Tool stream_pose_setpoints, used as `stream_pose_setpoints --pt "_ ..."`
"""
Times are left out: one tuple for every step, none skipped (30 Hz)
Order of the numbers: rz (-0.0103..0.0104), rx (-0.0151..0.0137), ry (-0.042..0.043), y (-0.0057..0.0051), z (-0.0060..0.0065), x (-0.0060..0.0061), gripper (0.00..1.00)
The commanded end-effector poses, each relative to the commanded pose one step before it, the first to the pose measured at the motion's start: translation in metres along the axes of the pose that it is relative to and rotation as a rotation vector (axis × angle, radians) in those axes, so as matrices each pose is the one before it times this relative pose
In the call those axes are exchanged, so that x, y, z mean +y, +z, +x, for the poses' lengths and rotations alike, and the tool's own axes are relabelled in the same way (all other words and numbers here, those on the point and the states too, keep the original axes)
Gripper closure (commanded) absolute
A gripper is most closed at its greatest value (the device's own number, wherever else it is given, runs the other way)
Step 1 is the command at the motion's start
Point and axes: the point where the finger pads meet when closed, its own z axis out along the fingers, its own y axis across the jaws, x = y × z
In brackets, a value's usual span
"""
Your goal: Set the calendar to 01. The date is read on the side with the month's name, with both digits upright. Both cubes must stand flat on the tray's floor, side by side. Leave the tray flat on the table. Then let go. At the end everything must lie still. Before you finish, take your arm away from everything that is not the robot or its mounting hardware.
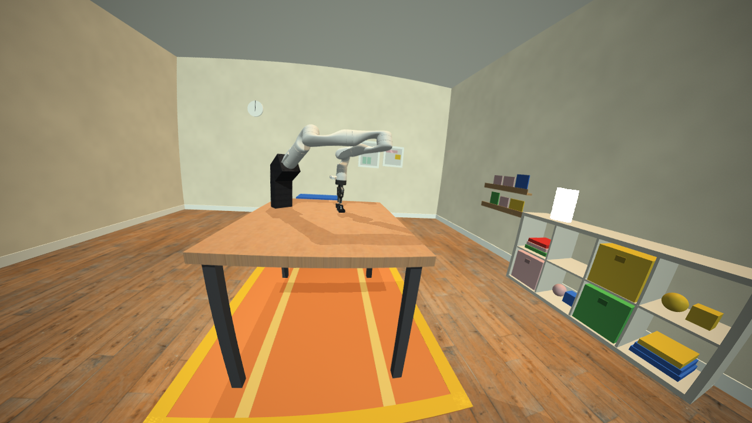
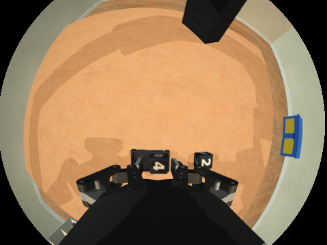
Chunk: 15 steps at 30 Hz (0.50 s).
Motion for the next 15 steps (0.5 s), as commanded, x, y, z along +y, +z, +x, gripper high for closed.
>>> stream_pose_setpoints --pt "-0.01141 -0.02342 -0.00195 -0.01936 -0.00849 0.00296 0.52" --pt "0.0 0.0 0.0 0.0 0.0 0.0 0.52" --pt "0.0 0.0 0.0 0.0 0.0 0.0 0.52" --pt "0.0 0.0 0.0 -0.0051 0.0 0.0 0.52" --pt "0.0 0.0 0.0 -0.00484 0.0 0.0 0.52" --pt "0.0 0.0 0.0 -0.00451 0.0 0.0 0.52" --pt "0.0 0.0 0.00001 -0.00413 0.0 0.0 0.52" --pt "0.0 0.0 0.0 -0.0037 0.0 0.0 0.52" --pt "0.0 0.0 -0.00001 -0.00323 0.00001 0.0 0.52" --pt "0.0 0.0 0.00001 -0.00273 0.0 0.0 0.52" --pt "0.0 0.0 -0.00001 -0.00222 0.0 0.0 0.52" --pt "0.0 0.0 0.00001 -0.00172 -0.00001 0.0 0.52" --pt "0.0 0.0 0.0 -0.00124 0.0 0.0 0.52" --pt "0.0 0.0 0.0 -0.00081 0.0 0.0 0.52" --pt "0.0 0.0 0.0 -0.00045 0.0 0.0 0.52"
